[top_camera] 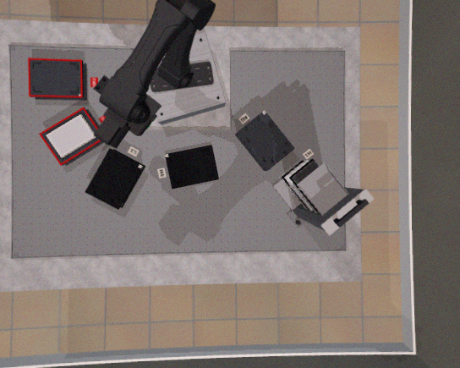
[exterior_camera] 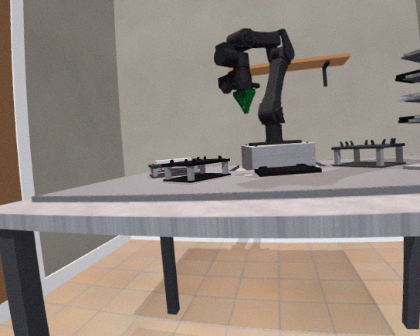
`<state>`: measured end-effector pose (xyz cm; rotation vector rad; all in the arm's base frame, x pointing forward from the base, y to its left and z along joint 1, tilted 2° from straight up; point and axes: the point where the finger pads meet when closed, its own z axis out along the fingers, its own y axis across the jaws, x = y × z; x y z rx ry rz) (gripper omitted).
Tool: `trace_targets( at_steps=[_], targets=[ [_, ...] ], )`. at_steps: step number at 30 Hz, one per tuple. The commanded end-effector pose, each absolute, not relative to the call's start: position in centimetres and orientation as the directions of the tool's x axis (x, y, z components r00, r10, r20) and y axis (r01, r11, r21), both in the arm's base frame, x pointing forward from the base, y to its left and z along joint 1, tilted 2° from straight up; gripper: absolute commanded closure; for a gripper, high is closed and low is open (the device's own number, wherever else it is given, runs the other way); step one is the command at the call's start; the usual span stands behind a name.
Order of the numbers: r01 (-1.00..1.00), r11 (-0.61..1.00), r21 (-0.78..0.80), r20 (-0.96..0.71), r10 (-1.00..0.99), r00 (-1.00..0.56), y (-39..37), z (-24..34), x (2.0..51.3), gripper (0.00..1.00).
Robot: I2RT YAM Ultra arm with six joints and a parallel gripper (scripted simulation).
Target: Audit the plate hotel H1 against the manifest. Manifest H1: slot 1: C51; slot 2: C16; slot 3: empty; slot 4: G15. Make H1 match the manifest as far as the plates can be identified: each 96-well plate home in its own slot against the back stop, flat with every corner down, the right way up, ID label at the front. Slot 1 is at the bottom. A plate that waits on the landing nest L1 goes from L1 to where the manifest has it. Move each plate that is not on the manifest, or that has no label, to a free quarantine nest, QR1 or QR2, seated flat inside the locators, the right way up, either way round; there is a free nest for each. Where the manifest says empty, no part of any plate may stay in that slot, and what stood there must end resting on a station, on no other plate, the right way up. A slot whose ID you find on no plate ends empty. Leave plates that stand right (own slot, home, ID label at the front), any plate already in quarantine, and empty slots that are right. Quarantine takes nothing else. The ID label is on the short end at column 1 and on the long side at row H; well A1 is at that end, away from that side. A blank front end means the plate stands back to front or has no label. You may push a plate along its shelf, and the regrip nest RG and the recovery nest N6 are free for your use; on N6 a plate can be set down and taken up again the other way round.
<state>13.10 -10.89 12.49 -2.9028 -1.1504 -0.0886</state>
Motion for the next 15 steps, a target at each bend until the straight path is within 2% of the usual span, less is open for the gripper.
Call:
trace_targets(
  at_steps=[1,13,15],
  targets=[
    [0.754,-0.657,0.026,0.053,0.754,0.655,-11.2,13.1,13.9,1.00],
    [0.922,-0.386,0.040,0.038,0.922,0.385,-11.1,13.7,15.6,1.00],
    [0.922,-0.386,0.040,0.038,0.922,0.385,-11.1,13.7,15.6,1.00]
  ],
)
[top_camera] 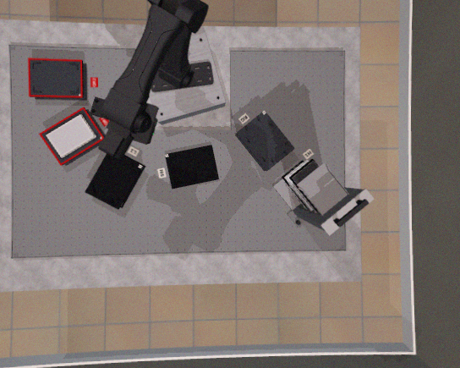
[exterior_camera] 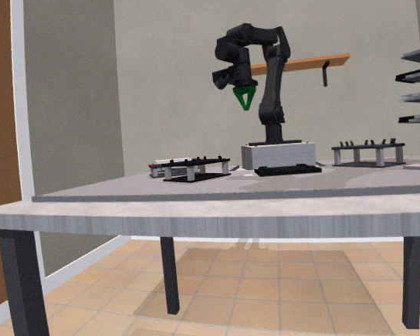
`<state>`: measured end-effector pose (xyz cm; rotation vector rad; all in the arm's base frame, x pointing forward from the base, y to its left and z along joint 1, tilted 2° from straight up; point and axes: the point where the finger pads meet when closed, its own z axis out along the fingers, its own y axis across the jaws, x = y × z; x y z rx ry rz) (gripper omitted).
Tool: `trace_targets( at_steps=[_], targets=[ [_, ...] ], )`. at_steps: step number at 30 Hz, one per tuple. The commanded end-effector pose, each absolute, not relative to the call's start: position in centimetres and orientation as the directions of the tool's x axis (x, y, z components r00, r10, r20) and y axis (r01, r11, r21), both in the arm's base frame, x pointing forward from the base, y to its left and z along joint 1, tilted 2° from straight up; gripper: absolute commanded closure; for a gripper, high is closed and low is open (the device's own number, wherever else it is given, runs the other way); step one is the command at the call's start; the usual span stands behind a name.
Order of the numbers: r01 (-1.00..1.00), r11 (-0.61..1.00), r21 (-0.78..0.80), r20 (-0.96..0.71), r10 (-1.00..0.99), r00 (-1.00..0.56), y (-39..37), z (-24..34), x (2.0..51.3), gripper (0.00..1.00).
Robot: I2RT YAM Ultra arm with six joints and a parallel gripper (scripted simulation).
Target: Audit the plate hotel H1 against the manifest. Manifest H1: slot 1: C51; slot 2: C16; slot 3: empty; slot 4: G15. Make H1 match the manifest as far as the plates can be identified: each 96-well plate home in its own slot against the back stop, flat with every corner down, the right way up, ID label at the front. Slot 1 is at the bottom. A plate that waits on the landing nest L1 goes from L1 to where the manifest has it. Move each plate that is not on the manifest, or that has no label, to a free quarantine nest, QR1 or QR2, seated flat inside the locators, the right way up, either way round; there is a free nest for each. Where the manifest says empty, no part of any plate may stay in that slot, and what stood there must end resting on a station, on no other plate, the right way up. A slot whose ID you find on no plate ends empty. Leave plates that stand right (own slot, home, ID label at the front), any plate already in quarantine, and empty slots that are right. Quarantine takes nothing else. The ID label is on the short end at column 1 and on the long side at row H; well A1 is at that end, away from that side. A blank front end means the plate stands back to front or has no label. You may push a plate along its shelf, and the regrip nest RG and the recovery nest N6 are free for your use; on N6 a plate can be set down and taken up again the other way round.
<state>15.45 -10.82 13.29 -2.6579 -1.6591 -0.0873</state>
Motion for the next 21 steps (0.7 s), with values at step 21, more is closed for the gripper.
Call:
trace_targets(
  at_steps=[21],
  targets=[
    [0.993,0.110,0.051,0.010,0.994,-0.111,-10.2,14.8,19.8,1.00]
  ],
)
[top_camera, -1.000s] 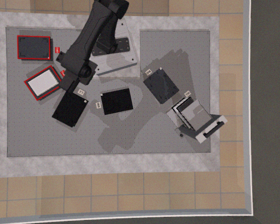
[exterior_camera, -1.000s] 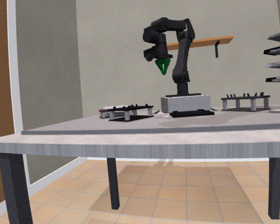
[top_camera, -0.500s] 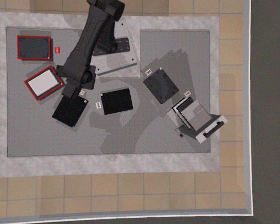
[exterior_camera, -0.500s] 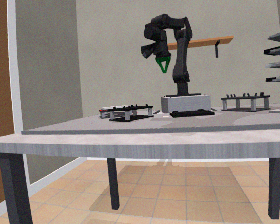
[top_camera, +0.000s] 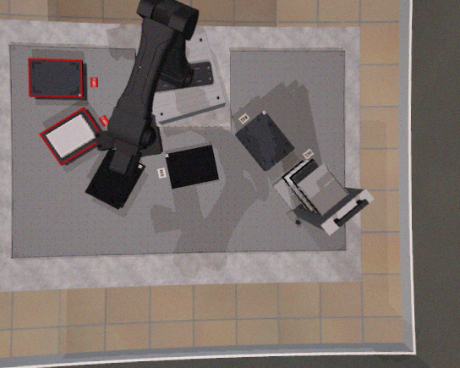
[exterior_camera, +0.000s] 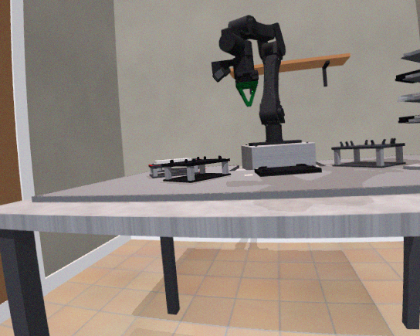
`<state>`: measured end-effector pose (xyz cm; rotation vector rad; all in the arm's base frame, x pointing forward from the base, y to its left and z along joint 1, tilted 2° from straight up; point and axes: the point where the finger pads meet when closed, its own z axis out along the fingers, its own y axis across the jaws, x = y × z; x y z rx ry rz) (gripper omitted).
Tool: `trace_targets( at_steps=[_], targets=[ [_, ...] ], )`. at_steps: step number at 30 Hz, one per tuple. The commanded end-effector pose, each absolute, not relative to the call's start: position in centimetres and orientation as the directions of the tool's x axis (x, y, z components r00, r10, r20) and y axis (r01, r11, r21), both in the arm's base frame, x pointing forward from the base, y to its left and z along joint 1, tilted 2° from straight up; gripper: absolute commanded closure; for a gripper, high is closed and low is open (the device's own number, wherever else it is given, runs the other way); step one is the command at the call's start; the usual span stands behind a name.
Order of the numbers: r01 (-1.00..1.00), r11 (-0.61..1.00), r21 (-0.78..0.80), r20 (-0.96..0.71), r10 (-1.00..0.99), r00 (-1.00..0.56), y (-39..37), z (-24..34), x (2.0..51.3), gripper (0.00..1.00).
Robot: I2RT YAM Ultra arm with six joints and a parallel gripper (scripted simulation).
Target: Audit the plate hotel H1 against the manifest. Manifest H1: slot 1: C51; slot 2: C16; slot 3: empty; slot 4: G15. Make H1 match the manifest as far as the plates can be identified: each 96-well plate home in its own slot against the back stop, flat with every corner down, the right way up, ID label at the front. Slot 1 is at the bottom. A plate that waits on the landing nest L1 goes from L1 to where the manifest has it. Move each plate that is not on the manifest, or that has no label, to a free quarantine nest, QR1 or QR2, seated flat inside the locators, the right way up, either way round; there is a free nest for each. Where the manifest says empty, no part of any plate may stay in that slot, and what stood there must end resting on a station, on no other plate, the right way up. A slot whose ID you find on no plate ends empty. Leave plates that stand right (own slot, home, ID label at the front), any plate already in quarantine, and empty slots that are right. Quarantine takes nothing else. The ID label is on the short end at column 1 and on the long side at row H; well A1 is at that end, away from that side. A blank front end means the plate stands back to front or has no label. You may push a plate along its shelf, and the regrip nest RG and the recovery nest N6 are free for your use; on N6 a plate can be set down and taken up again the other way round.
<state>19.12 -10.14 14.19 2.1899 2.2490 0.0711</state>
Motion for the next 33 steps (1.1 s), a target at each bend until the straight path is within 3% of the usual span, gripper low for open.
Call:
trace_targets(
  at_steps=[1,11,33],
  targets=[
    [0.989,0.136,0.051,0.008,0.991,-0.137,-10.1,14.8,20.1,1.00],
    [0.918,0.393,0.050,-0.008,0.920,-0.393,-9.4,15.2,22.0,1.00],
    [0.633,0.773,0.038,-0.033,0.635,-0.772,-7.4,15.7,25.6,1.00]
  ],
)
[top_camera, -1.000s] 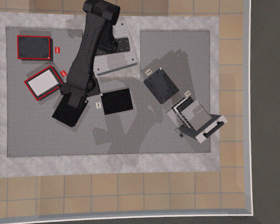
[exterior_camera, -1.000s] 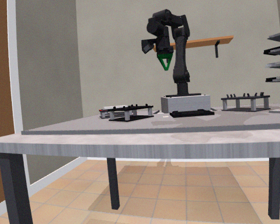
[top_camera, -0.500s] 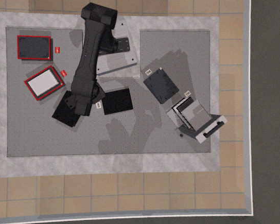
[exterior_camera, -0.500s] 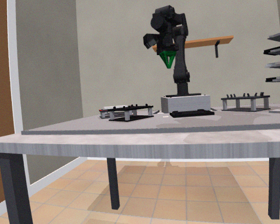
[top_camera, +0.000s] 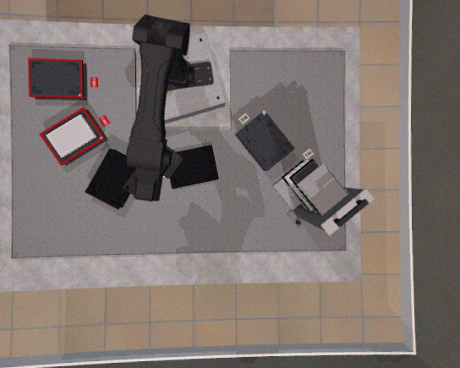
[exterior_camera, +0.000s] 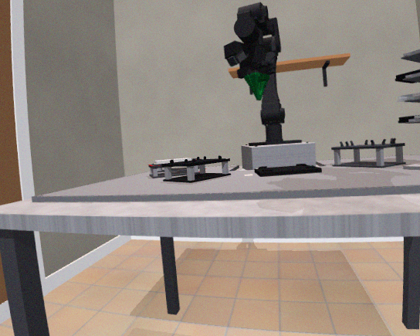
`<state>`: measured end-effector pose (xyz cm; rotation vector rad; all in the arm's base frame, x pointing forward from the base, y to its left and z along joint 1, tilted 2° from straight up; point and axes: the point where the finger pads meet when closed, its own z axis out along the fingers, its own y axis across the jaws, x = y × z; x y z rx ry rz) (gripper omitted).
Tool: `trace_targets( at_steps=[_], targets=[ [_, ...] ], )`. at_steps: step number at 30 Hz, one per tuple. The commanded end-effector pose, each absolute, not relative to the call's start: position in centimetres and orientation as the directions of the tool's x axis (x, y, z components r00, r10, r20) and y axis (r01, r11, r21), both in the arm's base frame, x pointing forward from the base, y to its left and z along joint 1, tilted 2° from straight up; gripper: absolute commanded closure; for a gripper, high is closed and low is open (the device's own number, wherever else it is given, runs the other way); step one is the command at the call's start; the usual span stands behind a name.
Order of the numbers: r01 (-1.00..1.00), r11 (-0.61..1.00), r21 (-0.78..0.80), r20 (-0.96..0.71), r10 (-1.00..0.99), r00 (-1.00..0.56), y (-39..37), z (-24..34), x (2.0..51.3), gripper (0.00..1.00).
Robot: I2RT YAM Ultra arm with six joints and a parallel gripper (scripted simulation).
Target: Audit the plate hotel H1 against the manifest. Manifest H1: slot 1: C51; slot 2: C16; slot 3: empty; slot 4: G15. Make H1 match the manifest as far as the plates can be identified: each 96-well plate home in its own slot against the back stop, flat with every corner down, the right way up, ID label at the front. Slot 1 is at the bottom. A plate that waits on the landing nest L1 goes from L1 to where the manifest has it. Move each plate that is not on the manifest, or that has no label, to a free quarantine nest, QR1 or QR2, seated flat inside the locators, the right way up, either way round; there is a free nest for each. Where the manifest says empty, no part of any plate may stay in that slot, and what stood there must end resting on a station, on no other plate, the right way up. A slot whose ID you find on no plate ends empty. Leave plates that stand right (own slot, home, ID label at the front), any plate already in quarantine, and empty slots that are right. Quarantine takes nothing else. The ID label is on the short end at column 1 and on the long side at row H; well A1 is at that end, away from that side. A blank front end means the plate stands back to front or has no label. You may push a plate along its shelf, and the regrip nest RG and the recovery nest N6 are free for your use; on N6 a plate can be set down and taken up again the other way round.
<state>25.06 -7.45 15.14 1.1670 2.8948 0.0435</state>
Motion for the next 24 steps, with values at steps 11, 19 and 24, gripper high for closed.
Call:
trace_targets(
  at_steps=[11,19,24],
  targets=[
    [0.383,0.923,0.025,-0.045,0.384,-0.922,-5.8,15.9,27.7,1.00],
    [0.257,0.966,0.018,-0.049,0.258,-0.965,-4.5,15.9,29.1,1.00],
    [0.160,0.987,0.013,-0.051,0.160,-0.986,-4.5,16.0,29.1,1.00]
  ],
)
